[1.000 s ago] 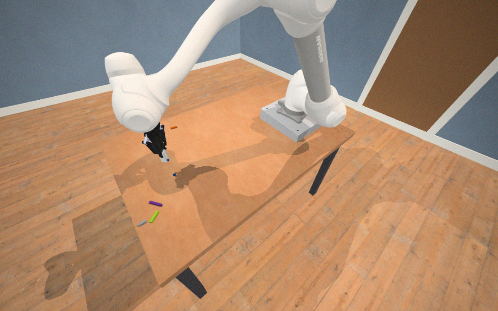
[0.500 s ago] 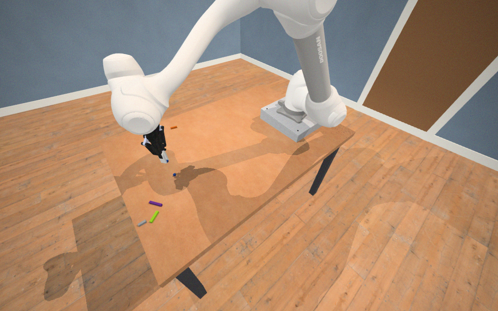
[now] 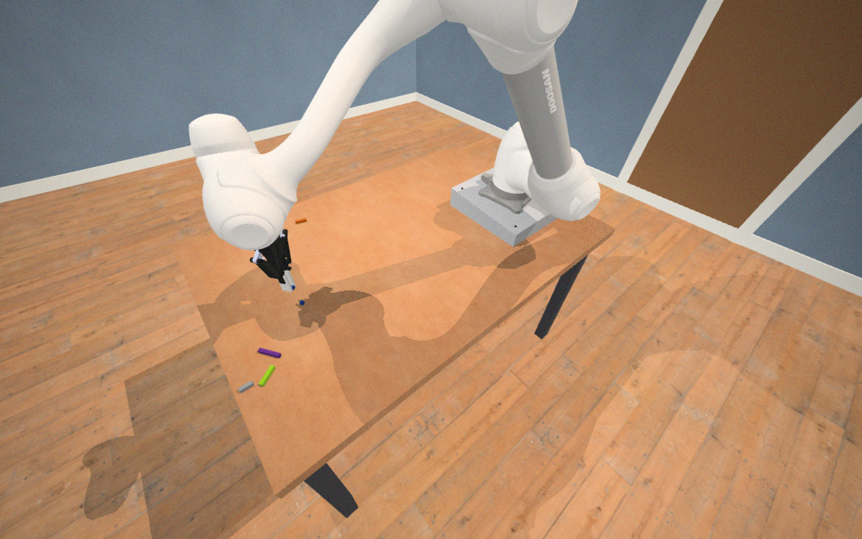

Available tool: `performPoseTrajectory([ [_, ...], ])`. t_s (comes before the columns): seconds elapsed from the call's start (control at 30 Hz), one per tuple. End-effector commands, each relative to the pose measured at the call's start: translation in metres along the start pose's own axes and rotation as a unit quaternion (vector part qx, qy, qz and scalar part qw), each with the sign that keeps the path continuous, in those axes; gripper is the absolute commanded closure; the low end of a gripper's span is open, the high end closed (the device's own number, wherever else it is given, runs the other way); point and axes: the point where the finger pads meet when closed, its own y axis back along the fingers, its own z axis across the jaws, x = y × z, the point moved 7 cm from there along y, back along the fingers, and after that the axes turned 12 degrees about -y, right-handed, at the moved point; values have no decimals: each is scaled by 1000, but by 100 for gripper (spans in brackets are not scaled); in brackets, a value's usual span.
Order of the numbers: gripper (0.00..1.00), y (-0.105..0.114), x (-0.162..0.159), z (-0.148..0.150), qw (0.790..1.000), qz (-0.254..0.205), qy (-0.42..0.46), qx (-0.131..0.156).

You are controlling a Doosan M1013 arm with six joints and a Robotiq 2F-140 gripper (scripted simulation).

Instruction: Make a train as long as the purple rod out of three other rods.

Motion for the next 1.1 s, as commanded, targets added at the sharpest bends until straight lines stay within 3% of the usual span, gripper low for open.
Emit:
performPoseTrajectory([
  [0.0, 88, -15, 0, 0, 1000, 0, 0, 0],
  [0.43, 88, -49, -1, 1, 1000, 0, 0, 0],
  [1.07, 88, -52, -1, 1, 1000, 0, 0, 0],
])
